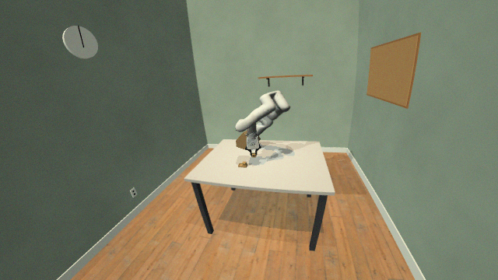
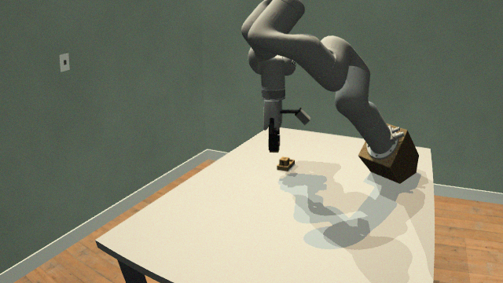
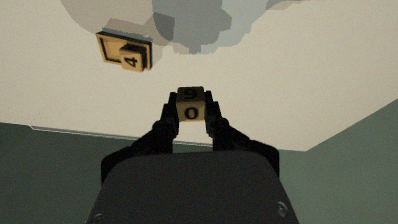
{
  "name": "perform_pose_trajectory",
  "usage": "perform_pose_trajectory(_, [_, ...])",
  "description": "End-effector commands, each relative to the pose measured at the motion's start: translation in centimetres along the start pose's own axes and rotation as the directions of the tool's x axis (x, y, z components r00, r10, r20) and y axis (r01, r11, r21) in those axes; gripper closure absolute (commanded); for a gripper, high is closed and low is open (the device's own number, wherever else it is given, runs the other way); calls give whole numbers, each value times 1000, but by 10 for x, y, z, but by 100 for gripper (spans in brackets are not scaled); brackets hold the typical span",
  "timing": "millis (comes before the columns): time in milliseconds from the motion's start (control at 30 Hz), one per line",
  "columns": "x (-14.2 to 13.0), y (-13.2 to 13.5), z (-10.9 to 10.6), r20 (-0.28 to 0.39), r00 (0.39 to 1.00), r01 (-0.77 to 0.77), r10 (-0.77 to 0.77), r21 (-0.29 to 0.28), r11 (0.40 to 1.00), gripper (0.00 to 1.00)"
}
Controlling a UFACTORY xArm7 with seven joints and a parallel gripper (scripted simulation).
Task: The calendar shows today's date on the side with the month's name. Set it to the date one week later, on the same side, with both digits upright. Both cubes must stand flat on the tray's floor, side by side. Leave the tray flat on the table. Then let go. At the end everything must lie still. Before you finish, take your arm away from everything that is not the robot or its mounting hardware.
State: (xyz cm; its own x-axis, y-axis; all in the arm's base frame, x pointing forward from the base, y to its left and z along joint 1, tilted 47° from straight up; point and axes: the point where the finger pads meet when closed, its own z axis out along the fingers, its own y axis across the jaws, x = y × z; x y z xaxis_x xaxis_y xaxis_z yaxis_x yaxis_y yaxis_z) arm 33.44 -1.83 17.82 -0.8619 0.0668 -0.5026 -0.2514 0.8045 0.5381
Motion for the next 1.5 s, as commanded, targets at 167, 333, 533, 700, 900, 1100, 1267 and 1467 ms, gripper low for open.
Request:
perform_pose_trajectory(167, [-1,-1,-1,3,995,102,-102,2,995,73])
perform_pose_trajectory(333, [-1,0,-1,2,958,286,-286,3,958,73])
perform_pose_trajectory(533, [-1,0,-1,2,886,464,-464,3,886,73])
perform_pose_trajectory(700, [0,0,-1,1,815,580,-580,3,815,73])
perform_pose_trajectory(900, [0,0,-1,1,706,708,-708,3,706,73])
perform_pose_trajectory(1100, [0,0,-1,0,551,835,-835,3,551,73])
perform_pose_trajectory(1267, [0,0,-2,-1,434,901,-901,3,434,73])
perform_pose_trajectory(1467, [0,1,-2,-1,261,965,-965,3,261,73])
